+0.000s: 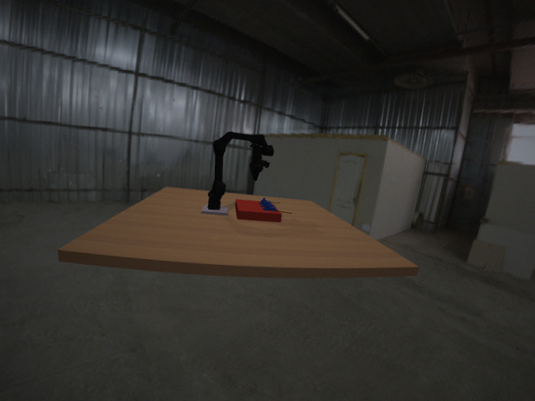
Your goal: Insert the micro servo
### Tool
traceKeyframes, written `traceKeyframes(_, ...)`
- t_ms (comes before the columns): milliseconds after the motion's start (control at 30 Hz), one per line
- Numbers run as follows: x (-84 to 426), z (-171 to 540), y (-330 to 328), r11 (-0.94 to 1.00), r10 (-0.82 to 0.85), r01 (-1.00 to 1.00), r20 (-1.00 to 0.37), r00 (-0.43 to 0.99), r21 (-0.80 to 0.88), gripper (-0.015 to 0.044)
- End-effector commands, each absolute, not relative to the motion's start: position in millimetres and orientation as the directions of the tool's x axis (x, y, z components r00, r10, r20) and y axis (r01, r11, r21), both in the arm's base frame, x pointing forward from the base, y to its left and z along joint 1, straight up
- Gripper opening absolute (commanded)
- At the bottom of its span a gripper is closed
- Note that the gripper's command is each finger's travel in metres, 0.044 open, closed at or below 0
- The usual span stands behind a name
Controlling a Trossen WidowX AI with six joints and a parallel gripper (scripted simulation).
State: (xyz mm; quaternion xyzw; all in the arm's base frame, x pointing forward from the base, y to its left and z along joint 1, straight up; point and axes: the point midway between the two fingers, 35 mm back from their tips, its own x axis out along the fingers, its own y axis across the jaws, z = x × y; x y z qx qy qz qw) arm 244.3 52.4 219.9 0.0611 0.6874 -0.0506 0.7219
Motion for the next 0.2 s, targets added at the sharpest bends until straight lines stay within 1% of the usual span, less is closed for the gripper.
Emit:
traceKeyframes(0,244.1,220.2,52.0,0.987,0.009,0.159,-0.999,0.047,0.016,0.0440)
traceKeyframes(167,244.1,220.2,52.0,0.987,0.009,0.159,-0.999,0.047,0.016,0.0440)
